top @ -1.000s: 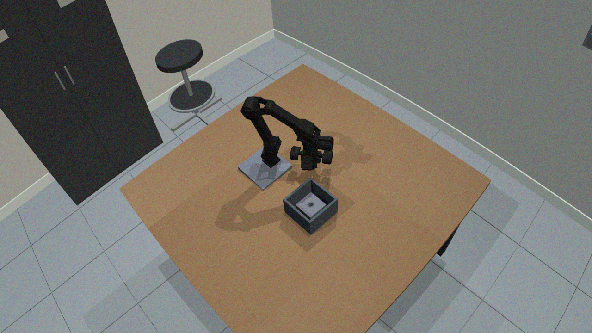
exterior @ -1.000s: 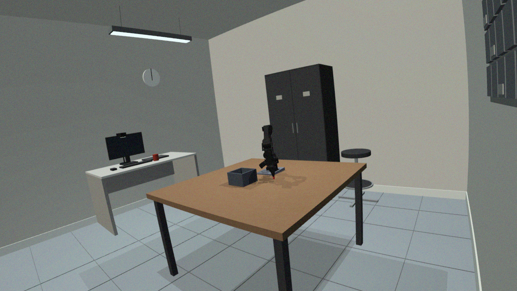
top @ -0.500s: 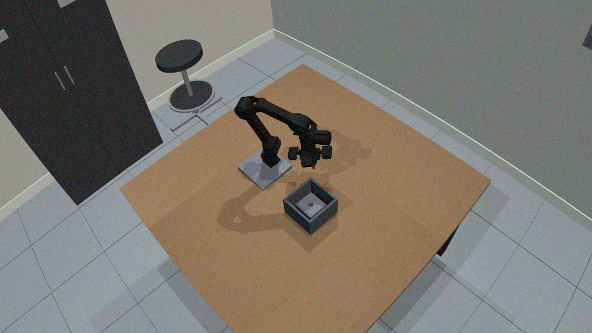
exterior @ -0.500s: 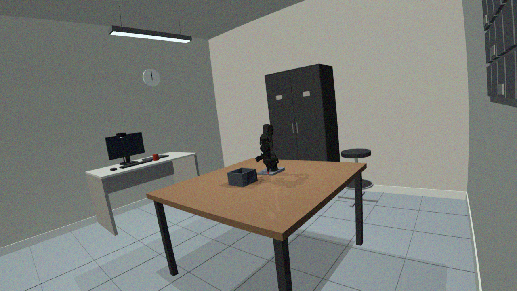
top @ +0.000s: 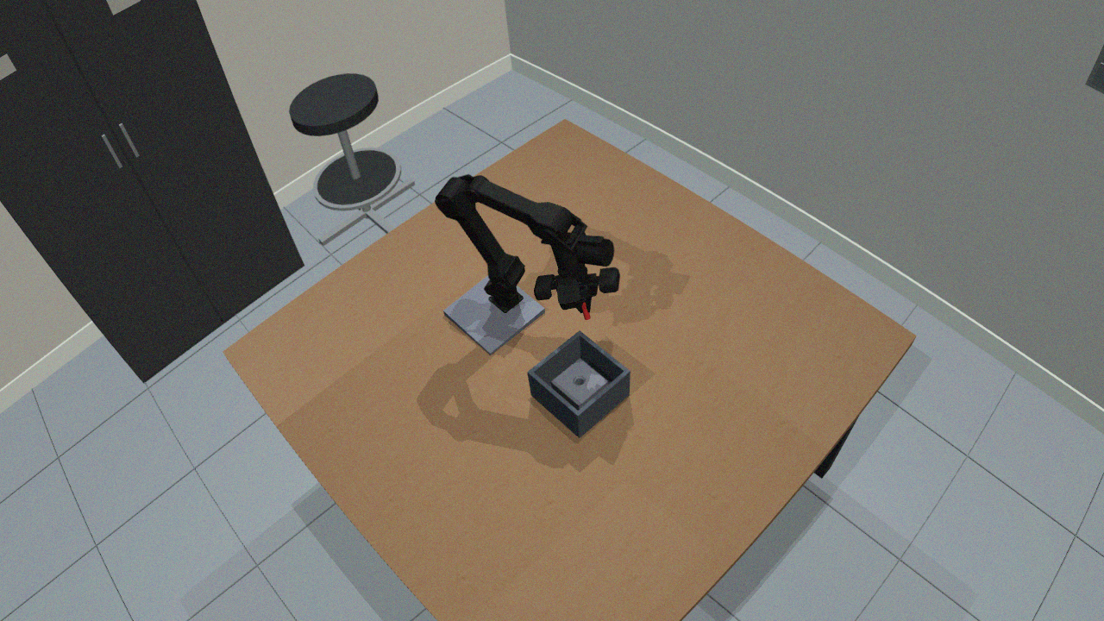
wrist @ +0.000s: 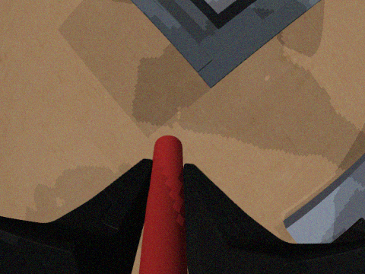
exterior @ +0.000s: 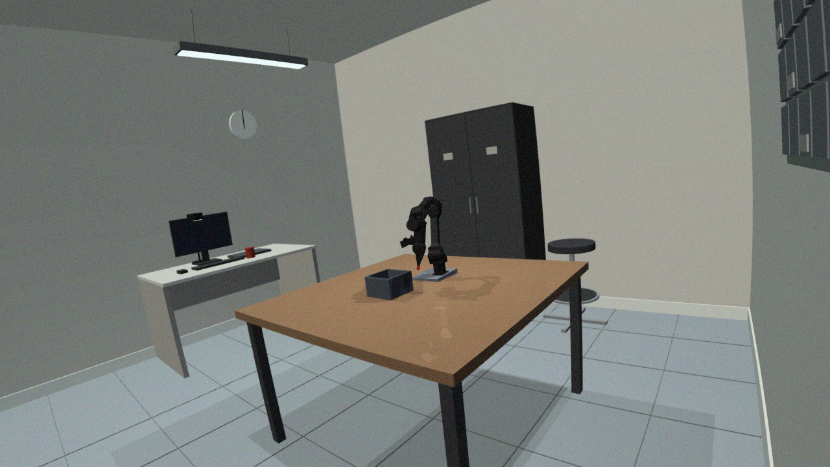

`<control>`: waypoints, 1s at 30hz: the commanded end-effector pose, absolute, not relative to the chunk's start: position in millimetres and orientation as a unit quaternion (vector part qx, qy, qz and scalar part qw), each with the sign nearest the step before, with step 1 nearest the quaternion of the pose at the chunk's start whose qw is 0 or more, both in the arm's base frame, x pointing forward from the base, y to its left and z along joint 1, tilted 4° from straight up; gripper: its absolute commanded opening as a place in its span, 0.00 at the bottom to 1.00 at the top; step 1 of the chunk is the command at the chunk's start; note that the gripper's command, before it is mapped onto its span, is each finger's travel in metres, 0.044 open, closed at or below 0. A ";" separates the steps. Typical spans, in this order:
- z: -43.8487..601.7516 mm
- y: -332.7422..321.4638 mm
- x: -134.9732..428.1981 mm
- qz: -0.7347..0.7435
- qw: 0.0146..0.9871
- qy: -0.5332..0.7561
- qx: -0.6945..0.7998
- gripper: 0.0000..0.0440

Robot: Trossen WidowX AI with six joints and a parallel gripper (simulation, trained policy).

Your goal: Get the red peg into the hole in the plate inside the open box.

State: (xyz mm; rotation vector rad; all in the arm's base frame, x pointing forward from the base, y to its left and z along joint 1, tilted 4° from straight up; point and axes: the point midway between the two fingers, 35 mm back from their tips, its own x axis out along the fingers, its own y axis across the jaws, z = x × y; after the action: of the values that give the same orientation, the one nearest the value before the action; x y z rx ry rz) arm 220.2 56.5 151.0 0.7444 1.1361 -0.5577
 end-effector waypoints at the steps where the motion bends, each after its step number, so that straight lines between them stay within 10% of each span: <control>1: 158.3 44.7 228.7 -0.262 0.747 0.506 0.341 0.00; 30: 149.6 -33.0 289.8 -0.326 0.742 0.448 0.378 0.01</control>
State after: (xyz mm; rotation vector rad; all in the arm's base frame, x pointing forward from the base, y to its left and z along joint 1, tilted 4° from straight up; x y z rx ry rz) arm 284.8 -27.1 155.1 0.8246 0.9750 -0.7013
